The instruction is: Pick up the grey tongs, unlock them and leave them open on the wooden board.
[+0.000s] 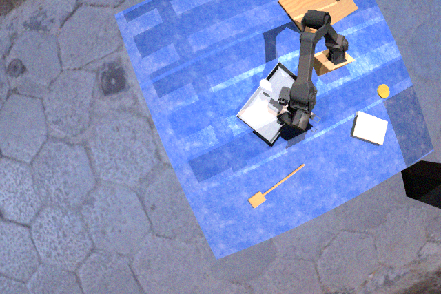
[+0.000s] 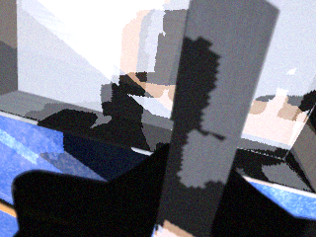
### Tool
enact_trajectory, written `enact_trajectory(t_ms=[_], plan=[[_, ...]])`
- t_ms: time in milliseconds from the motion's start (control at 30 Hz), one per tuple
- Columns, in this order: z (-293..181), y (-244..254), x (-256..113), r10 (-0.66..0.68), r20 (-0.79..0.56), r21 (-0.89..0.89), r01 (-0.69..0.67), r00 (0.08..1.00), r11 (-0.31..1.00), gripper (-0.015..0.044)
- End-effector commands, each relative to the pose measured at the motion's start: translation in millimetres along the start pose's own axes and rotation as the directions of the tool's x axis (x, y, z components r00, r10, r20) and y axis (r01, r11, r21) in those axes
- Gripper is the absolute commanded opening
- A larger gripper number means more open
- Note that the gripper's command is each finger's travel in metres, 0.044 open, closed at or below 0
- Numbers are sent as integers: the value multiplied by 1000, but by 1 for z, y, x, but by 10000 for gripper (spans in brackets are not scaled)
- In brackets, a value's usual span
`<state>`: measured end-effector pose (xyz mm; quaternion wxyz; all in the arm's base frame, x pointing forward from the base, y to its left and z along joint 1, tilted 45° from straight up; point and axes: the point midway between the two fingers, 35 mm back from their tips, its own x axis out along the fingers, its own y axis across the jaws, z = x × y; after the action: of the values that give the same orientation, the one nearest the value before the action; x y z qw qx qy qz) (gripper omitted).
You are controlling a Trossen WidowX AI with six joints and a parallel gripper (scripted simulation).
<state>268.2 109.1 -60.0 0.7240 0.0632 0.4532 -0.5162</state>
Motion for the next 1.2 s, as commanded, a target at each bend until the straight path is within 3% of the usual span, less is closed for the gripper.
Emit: enact_trajectory(t_ms=[0,200,600,1167], plan=[[0,3,-3,5,1,9,-5,1000,1000,-150],[13,-2,-1,3,-12,-25,-3,1000,1000,-150],[82,-23,-2,31,-63,-138,-40,997,990,-150],[171,-84,7,60,-74,-296,-80,995,952,-150]])
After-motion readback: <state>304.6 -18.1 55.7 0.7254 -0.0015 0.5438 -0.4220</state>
